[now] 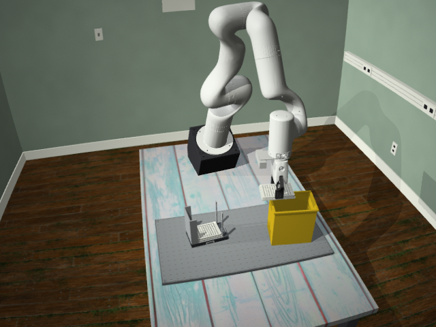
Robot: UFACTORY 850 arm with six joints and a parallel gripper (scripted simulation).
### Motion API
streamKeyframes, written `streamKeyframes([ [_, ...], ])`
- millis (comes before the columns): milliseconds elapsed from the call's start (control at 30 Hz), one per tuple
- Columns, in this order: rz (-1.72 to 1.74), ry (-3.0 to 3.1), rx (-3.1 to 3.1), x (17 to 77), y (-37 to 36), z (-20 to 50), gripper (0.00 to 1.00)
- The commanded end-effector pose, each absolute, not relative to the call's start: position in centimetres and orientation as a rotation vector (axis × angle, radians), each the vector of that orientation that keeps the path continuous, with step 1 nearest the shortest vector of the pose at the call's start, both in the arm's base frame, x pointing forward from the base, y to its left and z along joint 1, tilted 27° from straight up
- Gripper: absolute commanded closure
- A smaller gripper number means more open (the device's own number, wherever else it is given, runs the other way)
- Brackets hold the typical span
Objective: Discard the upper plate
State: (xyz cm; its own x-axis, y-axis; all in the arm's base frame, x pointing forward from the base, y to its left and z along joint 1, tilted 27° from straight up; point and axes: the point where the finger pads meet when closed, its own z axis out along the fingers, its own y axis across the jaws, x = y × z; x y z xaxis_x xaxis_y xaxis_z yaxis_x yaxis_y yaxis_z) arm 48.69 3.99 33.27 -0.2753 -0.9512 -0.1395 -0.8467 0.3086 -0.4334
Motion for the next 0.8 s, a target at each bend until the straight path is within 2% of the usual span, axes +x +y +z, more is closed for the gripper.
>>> streamKeyframes([
  [0, -0.401, 2.216, -1.604, 49.3, 5.5, 33.5, 1.00],
  [767, -0.401, 2.216, -1.604, 51.2, 10.8, 34.1, 1.00],
])
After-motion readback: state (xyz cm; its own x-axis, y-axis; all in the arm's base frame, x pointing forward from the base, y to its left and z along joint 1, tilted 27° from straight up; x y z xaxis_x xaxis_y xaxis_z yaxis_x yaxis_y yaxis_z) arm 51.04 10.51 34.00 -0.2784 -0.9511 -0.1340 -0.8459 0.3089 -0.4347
